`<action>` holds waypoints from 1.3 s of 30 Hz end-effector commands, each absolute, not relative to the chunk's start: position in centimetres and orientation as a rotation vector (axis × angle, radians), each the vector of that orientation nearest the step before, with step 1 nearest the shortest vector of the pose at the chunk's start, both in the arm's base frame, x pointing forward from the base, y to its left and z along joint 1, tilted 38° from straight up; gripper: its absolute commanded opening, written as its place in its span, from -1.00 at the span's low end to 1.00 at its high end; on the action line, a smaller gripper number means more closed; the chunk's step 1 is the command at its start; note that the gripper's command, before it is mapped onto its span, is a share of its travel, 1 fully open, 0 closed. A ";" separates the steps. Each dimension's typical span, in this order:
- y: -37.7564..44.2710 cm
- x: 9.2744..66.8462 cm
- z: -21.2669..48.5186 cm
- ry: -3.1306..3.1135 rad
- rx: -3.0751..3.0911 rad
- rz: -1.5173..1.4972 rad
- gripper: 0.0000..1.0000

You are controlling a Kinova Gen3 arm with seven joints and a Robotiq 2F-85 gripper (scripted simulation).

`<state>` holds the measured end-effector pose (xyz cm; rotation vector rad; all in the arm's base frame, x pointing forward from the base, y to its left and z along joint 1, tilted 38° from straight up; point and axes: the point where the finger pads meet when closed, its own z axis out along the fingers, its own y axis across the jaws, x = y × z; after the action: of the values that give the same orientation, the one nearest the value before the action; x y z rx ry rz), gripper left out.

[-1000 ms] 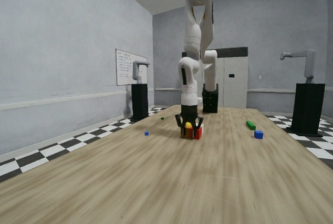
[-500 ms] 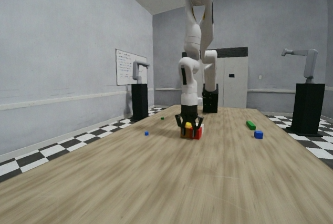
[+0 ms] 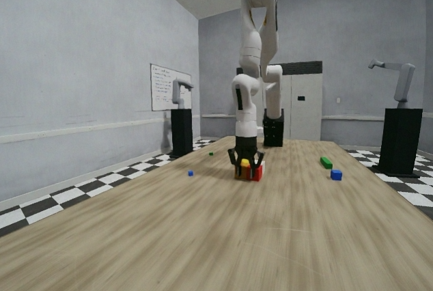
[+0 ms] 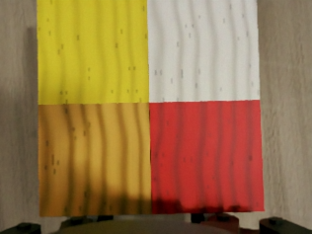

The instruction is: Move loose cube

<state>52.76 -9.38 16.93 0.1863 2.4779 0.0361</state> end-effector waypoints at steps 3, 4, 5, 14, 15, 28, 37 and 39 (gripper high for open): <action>-9.4 53.0 17.1 2.478 0.186 0.037 0.03; -9.4 53.0 17.2 2.478 0.186 0.037 0.03; -9.4 53.1 17.3 2.478 0.186 0.037 0.03; -9.5 53.5 17.5 2.478 0.186 0.037 0.03; -9.5 53.5 17.5 2.478 0.186 0.037 0.03; -9.5 53.4 17.7 2.478 0.186 0.037 0.03; -9.5 53.0 18.3 2.478 0.186 0.037 0.03; -9.5 52.8 18.5 2.478 0.186 0.037 0.03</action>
<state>52.90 -9.56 17.91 0.1884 2.4812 0.0359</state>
